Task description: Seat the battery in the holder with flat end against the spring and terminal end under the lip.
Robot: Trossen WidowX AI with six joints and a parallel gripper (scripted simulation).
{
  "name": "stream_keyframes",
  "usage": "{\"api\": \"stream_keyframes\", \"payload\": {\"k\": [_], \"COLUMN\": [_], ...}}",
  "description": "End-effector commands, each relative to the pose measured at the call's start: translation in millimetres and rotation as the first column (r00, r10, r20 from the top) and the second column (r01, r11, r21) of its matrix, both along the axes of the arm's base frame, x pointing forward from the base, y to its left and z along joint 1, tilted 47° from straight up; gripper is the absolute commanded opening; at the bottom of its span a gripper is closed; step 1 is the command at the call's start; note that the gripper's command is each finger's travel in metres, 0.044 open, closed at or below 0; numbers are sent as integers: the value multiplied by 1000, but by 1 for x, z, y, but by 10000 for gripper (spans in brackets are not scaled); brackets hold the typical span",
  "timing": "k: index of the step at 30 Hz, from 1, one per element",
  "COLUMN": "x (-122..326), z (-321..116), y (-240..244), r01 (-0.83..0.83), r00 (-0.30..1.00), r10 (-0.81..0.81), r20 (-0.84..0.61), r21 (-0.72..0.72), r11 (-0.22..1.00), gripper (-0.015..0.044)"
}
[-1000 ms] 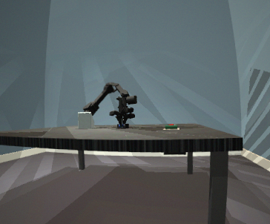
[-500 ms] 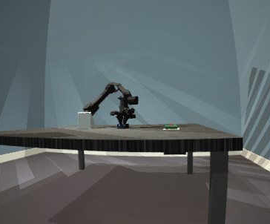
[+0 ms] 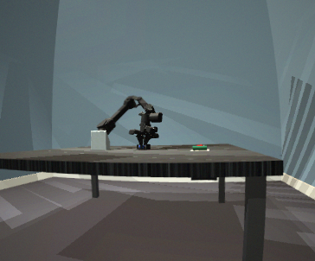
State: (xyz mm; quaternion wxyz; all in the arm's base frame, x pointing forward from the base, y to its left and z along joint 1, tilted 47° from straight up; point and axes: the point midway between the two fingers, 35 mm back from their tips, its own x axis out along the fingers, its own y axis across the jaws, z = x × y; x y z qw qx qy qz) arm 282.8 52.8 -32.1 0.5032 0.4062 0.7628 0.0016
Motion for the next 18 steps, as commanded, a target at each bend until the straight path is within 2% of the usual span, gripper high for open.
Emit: {"api": "stream_keyframes", "payload": {"k": [1, 18], "x": [5, 10], "z": [-2, -5], "y": [-2, -4], "r01": [-1, -8], "r00": [1000, 1000], "r10": [1, 8], "r20": [5, -4], "r21": [0, 7], "r11": [1000, 1000], "gripper": [63, 63]}}
